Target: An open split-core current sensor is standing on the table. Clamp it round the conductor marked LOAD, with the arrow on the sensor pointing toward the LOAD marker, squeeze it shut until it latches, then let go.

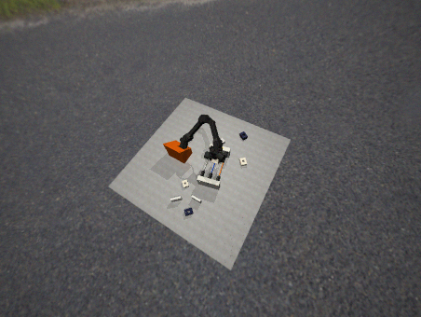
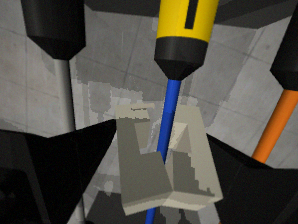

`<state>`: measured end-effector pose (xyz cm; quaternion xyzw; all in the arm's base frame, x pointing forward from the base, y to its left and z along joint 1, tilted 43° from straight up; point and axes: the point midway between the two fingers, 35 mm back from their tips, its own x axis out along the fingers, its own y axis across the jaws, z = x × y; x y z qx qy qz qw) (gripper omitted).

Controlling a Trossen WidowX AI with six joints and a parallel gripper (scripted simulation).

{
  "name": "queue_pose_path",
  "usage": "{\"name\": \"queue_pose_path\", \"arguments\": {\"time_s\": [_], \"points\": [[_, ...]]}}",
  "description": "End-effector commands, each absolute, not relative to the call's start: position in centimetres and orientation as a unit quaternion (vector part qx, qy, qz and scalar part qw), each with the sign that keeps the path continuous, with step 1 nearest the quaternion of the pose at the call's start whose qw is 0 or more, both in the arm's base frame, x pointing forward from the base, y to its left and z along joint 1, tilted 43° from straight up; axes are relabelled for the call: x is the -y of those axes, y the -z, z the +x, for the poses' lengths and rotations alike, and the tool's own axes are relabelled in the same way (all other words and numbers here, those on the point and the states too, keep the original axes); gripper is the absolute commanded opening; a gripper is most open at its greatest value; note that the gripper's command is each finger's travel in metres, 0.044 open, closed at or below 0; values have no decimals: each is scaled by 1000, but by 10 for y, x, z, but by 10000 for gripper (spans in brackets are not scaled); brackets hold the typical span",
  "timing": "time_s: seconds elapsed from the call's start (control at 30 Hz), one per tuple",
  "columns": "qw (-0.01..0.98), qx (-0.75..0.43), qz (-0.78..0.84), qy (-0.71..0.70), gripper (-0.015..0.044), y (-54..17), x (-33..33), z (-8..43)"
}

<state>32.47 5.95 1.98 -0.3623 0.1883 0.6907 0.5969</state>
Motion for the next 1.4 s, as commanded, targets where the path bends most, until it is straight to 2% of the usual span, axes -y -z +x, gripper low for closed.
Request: {"name": "queue_pose_path", "arguments": {"time_s": [0.0, 0.47, 0.83, 1.37], "points": [[597, -188, -362, -691, 0, -20, -60, 325], [601, -187, -364, -687, 0, -19, -60, 325], [679, -140, -385, -609, 0, -18, -62, 328], [676, -142, -384, -613, 0, -18, -62, 329]]}}
